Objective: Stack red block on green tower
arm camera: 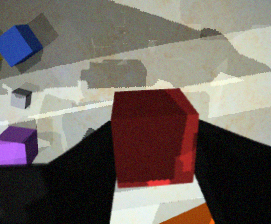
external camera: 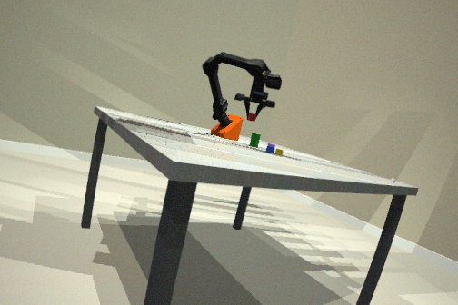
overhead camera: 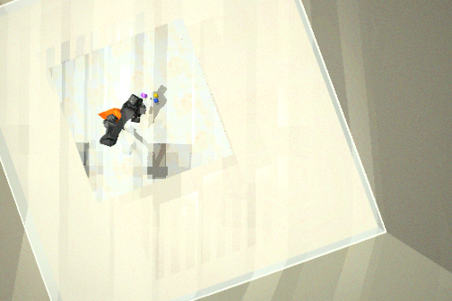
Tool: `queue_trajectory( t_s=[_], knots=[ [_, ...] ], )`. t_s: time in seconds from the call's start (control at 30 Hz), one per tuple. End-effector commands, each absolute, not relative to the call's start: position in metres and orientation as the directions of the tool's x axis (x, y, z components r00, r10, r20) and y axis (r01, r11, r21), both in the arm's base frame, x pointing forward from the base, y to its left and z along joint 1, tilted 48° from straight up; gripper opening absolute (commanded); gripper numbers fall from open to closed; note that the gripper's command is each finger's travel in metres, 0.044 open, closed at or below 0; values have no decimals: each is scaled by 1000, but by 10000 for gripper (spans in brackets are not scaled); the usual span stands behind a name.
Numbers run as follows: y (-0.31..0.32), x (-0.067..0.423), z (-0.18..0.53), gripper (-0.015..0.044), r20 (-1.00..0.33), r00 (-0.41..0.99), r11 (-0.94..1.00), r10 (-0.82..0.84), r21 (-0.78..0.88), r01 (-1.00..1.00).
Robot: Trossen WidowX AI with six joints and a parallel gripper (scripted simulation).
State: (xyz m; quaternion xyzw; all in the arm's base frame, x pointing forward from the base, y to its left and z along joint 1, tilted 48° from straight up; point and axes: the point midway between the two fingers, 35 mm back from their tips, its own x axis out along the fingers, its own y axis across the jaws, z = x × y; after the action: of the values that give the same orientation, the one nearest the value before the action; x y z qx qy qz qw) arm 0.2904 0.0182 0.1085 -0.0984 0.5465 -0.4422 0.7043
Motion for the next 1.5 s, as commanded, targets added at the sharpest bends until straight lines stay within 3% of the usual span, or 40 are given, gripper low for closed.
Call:
queue_trajectory(
  t_s=[0.0,0.53,1.47],
  knots=[
    [35,279,88,0,-686,1,593,-727,-628,504],
    [90,225,21,0,-673,-10,578,-739,-643,503],
    [51,226,-12,0,-672,-10,577,-741,-643,504]
  ],
)
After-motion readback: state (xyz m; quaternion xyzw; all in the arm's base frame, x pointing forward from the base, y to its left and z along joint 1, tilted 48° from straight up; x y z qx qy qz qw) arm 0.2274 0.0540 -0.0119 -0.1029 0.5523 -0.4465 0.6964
